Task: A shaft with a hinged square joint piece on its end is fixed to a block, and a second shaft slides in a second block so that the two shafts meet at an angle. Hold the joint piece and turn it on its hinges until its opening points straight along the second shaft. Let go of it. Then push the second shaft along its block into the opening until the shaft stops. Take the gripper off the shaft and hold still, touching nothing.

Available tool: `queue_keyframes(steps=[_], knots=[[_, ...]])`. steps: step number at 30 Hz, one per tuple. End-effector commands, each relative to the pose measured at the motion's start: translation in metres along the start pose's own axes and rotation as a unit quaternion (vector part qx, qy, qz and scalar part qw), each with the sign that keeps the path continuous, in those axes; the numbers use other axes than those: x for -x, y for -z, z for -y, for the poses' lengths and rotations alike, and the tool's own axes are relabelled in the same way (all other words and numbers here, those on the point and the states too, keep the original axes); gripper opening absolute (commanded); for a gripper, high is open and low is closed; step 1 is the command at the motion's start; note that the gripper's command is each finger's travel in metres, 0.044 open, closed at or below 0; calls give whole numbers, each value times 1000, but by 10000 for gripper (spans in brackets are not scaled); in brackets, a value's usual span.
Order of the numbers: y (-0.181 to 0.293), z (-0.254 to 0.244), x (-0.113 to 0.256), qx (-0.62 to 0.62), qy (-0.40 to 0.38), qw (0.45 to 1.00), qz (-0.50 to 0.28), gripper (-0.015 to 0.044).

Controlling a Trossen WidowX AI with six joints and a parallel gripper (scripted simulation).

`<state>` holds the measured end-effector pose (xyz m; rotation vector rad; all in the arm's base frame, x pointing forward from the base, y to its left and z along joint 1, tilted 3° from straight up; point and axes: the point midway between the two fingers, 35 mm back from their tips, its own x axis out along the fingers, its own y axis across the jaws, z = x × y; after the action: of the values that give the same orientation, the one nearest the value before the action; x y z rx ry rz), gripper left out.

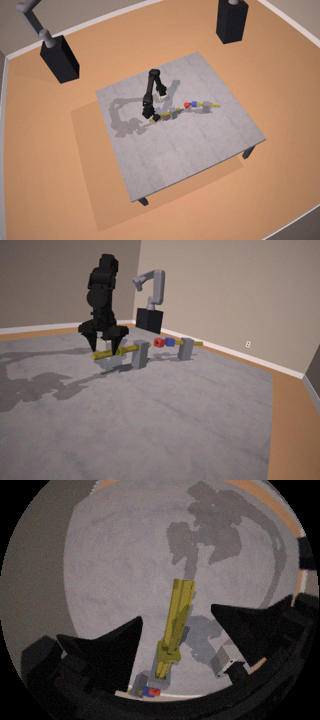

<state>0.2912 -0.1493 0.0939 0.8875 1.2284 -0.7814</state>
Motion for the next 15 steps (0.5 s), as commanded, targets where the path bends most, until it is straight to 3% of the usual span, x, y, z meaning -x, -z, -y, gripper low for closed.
queue_keyframes(steps=[1, 6, 15], knots=[[2, 1, -5, -70, -10, 998, 2, 440], [3, 3, -11, -142, -17, 990, 3, 440], [3, 3, -15, -145, -17, 989, 3, 440]])
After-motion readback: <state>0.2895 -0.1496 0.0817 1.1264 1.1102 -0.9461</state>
